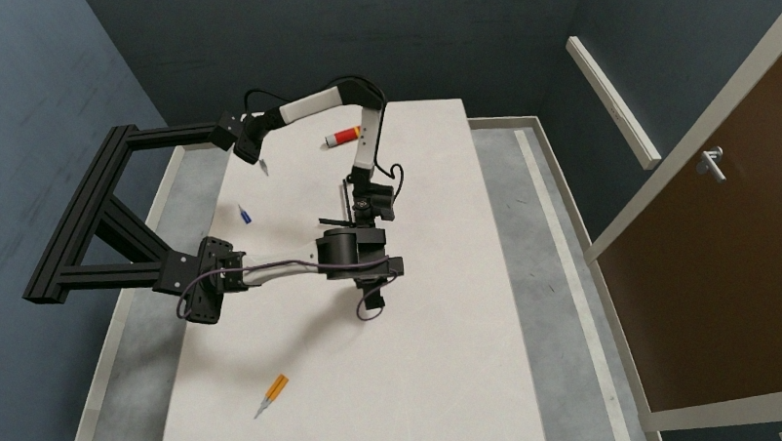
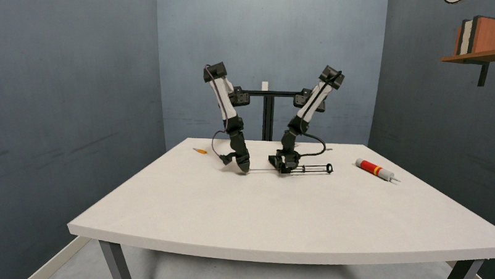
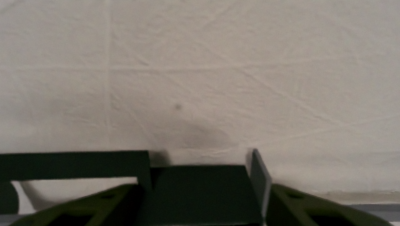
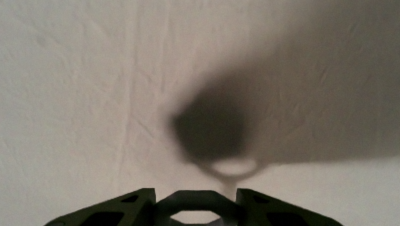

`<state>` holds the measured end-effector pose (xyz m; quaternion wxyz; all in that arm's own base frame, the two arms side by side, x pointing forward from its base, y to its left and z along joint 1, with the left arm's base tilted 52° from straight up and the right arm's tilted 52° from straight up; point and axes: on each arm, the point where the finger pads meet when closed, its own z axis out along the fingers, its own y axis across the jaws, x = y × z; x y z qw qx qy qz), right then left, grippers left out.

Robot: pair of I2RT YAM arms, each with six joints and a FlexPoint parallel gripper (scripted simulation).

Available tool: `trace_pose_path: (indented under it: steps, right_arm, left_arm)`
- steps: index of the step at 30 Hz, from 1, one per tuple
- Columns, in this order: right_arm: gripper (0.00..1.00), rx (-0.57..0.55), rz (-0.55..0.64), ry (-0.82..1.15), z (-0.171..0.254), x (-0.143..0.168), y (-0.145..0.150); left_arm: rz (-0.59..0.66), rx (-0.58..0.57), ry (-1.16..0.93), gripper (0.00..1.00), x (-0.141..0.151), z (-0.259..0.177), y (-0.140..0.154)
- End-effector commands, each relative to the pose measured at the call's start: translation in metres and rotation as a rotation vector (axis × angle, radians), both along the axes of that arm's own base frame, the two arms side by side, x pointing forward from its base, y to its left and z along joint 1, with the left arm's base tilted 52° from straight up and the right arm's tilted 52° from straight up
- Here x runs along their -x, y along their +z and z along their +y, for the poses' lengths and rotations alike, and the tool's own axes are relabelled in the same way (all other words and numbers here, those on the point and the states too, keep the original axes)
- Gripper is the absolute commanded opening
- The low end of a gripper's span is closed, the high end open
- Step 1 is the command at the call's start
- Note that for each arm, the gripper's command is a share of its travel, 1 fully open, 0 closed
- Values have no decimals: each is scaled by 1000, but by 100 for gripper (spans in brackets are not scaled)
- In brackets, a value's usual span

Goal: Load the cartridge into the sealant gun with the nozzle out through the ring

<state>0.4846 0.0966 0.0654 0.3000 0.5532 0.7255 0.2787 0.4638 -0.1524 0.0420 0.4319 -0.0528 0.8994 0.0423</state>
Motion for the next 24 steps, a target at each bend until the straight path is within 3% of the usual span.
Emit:
trace_pose_path:
  steps: [1,24]
  right_arm:
    - [0,26,-18,-61,-28,1,17]
    - [0,28,-35,-67,-66,-4,36]
  left_arm:
    - [5,-41,61,3,0,20,-2]
    - [5,-41,61,3,0,20,-2]
